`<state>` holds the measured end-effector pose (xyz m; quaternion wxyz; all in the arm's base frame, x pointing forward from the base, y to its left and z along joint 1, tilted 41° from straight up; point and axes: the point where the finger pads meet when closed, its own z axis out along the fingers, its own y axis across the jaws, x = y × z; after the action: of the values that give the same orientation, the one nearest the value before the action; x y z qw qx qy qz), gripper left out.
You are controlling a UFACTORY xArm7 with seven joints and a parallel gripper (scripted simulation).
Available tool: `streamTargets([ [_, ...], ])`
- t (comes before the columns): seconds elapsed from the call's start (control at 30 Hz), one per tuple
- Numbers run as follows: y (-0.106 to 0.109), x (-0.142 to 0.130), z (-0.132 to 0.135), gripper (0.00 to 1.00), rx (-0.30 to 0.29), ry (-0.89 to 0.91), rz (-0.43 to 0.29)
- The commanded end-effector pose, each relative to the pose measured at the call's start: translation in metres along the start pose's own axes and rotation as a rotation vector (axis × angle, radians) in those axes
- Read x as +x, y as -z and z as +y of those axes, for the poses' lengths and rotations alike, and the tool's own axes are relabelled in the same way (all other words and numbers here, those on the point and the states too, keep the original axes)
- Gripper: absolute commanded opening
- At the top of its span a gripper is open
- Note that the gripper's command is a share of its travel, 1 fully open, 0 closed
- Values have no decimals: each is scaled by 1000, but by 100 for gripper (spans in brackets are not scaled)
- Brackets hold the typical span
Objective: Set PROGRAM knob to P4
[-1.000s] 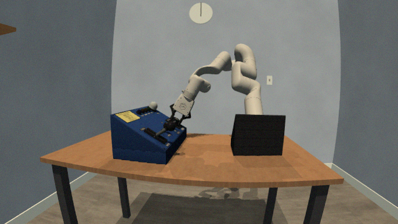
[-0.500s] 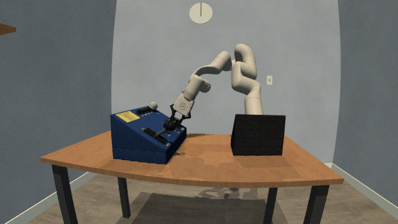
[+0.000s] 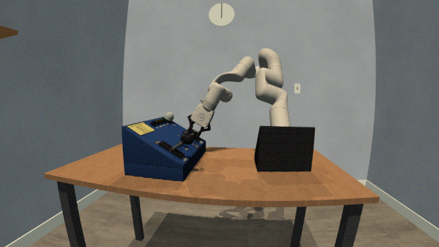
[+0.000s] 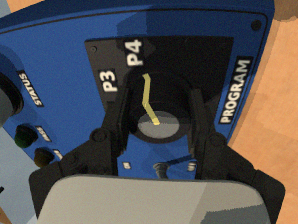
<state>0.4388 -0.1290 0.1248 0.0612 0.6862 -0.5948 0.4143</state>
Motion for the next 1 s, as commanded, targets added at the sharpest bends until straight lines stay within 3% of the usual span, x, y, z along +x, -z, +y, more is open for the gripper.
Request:
streamTargets([
  [0.0, 0, 0, -1, 0, 3, 1, -1],
  [0.07, 0, 0, -1, 0, 3, 1, -1],
  [0.1, 0, 0, -1, 76, 3, 1, -1],
  [0.97, 2, 0, -1, 76, 3, 0, -1],
])
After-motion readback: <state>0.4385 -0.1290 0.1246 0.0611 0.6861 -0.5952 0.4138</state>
